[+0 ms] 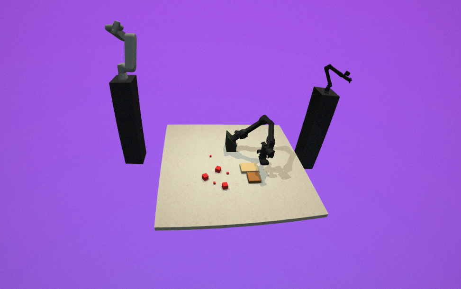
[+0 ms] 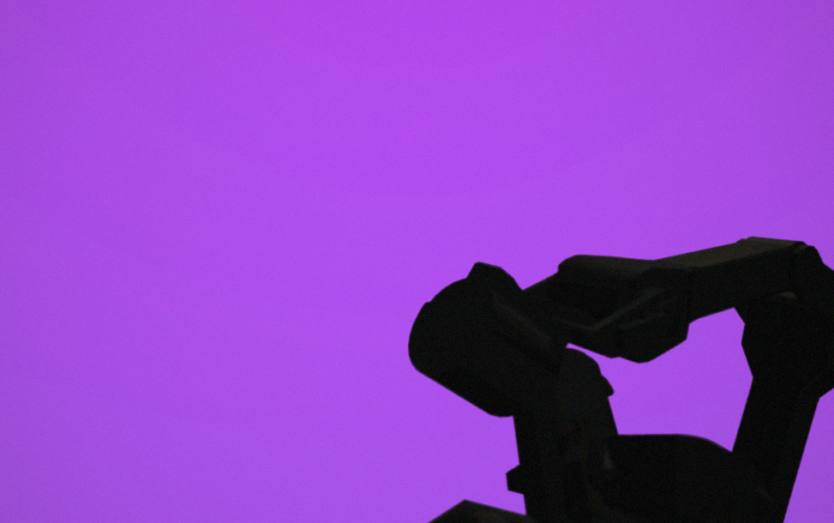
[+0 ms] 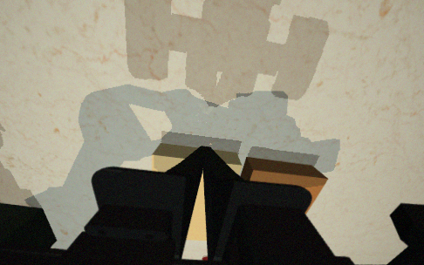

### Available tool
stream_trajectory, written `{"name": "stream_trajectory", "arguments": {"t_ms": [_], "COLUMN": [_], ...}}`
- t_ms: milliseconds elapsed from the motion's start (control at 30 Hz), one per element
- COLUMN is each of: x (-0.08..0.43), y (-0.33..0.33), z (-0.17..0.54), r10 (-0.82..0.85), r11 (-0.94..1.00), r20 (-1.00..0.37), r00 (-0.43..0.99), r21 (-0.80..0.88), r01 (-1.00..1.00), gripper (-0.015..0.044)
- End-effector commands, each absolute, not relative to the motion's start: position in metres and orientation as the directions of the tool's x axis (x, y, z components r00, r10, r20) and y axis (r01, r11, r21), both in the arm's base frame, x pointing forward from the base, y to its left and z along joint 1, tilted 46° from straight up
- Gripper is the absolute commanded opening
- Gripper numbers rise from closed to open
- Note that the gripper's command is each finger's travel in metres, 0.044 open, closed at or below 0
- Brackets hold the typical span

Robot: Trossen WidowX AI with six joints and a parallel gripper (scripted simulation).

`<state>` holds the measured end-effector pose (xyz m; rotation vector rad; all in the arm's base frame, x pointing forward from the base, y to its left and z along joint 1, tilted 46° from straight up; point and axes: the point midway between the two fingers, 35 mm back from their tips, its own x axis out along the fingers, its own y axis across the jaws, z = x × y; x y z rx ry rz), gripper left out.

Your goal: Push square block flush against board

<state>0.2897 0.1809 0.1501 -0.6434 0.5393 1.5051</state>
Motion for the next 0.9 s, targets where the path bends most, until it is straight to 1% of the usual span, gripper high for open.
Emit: {"name": "stream_trajectory", "arguments": {"t_ms": [0,200,867], "x": [0.286,0.285,0.287], "y": [0.209,0.217,0.2], "z": [0.125,0.117,0.098], "r10": [0.727,0.728,0.727], "r11": [-0.038,-0.038,-0.038], "r20": [-0.687,-0.685,-0.687], "r00": [-0.003,-0.003,-0.003], "r21": [-0.036,-0.036,-0.036], "r01": [-0.999,-0.999,-0.999], "gripper": [0.0,0.0,0.0]}}
